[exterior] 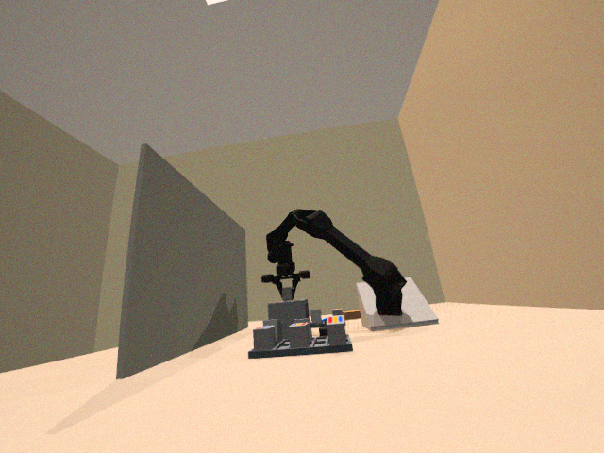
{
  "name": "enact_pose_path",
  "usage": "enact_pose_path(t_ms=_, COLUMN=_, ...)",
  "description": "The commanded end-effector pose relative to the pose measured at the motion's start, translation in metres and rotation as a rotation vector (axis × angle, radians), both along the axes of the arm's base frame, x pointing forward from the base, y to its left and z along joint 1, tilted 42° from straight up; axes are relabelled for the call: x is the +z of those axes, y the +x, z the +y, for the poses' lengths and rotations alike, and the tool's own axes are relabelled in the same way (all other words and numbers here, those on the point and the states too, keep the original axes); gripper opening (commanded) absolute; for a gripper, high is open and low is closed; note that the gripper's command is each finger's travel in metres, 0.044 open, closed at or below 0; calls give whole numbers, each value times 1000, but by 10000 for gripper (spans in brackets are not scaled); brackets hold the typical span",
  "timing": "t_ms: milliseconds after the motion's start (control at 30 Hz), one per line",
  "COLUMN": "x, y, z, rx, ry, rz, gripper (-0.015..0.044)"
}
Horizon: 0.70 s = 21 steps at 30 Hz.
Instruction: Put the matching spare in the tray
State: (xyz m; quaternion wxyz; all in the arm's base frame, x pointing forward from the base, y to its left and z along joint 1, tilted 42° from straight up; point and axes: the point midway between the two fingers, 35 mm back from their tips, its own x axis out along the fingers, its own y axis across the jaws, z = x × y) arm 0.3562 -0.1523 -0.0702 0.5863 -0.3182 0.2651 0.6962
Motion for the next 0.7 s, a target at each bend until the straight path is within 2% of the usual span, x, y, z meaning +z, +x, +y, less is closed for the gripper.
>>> enact_pose_path(t_ms=0, x=-3, y=0, z=2, rx=-4, ry=2, rz=2, gripper=0)
enact_pose_path(t_ms=667, x=-15, y=-1, z=12, rx=-5, ry=2, rz=2, gripper=0)
